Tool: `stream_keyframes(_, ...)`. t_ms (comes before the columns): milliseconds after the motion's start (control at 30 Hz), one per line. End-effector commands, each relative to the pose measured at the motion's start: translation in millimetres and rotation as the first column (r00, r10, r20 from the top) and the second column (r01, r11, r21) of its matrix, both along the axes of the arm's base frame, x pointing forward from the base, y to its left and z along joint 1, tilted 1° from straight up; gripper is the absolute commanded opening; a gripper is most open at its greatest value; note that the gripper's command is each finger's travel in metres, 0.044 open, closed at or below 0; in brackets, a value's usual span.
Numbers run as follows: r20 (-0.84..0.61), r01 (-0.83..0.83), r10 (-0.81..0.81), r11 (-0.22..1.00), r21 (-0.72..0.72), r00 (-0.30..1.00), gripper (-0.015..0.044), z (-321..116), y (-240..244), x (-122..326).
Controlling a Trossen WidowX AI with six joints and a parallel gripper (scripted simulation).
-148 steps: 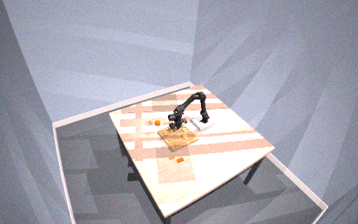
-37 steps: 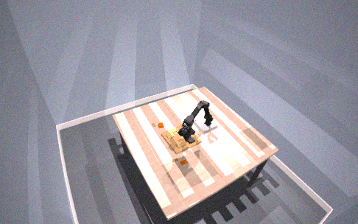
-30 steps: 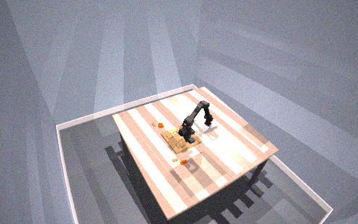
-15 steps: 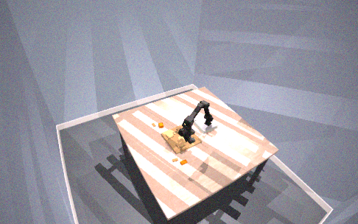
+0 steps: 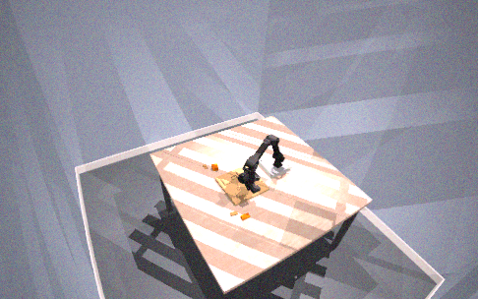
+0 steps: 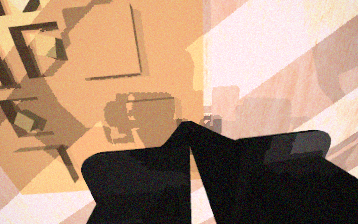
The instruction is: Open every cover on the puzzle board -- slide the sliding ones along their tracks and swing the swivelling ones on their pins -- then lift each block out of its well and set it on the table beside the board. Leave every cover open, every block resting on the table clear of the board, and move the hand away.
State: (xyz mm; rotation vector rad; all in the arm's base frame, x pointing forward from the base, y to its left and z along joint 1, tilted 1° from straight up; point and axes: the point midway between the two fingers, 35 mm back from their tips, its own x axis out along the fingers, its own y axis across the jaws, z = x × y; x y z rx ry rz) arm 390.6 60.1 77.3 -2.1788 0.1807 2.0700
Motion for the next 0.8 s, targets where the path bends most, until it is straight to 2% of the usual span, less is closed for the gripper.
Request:
stream_keyframes(0,-0.002,-0.004,0.004,1.000,-0.003,1.000,0.0000,-5,-1,0)
stream_keyframes(767,-0.002,-0.004,0.004,1.000,-0.003,1.000,0.0000,-28,-1,1)
